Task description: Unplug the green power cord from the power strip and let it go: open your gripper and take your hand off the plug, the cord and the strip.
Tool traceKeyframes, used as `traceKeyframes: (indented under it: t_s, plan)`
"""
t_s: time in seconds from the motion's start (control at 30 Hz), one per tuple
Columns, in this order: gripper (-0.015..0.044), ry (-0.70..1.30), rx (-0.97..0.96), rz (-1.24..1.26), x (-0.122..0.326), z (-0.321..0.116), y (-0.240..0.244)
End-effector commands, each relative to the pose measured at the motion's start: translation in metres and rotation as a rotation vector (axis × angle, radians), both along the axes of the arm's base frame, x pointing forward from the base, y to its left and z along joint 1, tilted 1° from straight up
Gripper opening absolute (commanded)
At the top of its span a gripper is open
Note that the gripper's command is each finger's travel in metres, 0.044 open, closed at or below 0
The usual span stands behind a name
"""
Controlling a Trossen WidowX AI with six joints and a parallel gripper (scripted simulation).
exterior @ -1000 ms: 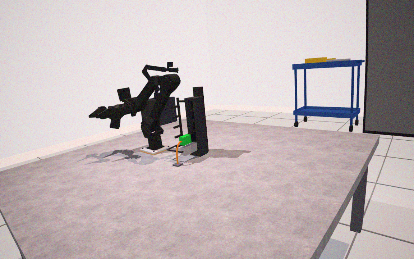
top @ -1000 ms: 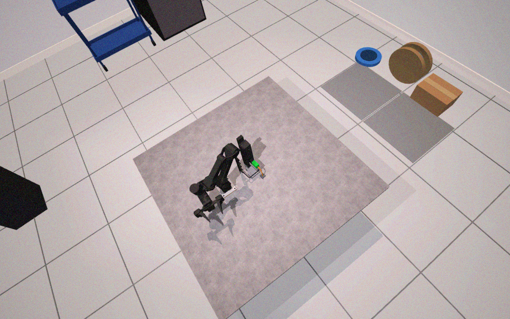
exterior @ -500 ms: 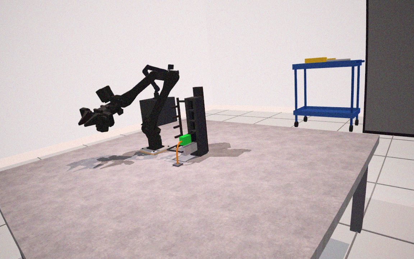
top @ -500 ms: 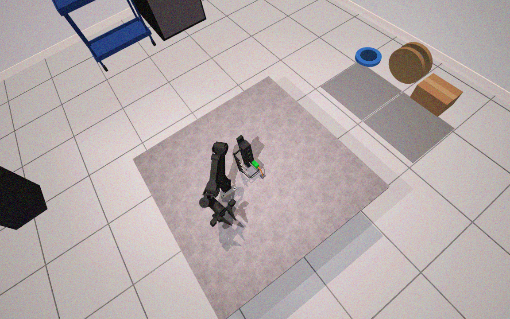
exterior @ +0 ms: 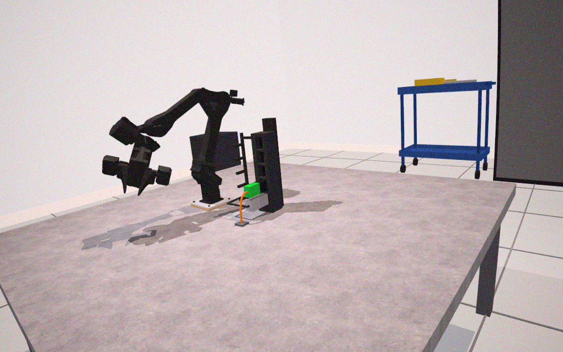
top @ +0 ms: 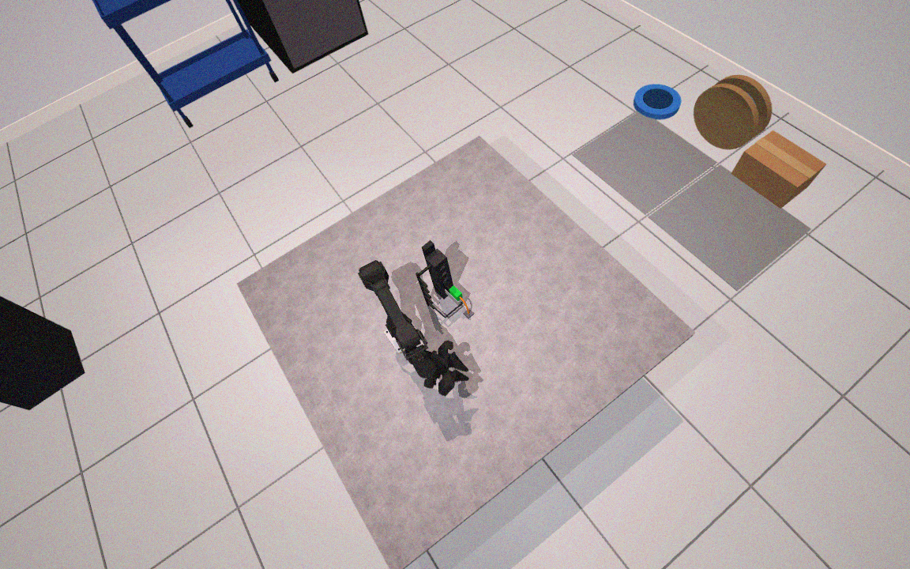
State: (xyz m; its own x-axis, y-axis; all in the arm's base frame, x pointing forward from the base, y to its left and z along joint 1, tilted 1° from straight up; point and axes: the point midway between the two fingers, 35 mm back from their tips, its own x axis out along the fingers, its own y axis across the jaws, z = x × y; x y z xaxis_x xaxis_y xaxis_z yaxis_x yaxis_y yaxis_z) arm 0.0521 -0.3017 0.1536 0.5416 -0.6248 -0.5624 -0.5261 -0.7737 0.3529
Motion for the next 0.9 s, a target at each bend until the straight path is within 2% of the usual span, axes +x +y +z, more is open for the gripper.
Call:
traceKeyframes:
  t_s: [0.0, 0.27, 0.43, 0.63, 0.87]
  plan:
    - [0.0160, 0.121, 0.027, 0.179, 0.039, -0.007, 0.008]
    - [0.0160, 0.429, 0.033, 0.667, 0.121, -0.020, 0.059]
    - [0.0160, 0.627, -0.034, 0.996, 0.158, -0.023, 0.103]
    - [0.0160, 0.859, -0.124, 1.398, 0.184, -0.023, 0.159]
    - [0.0160, 1.107, -0.236, 1.828, 0.192, -0.017, 0.218]
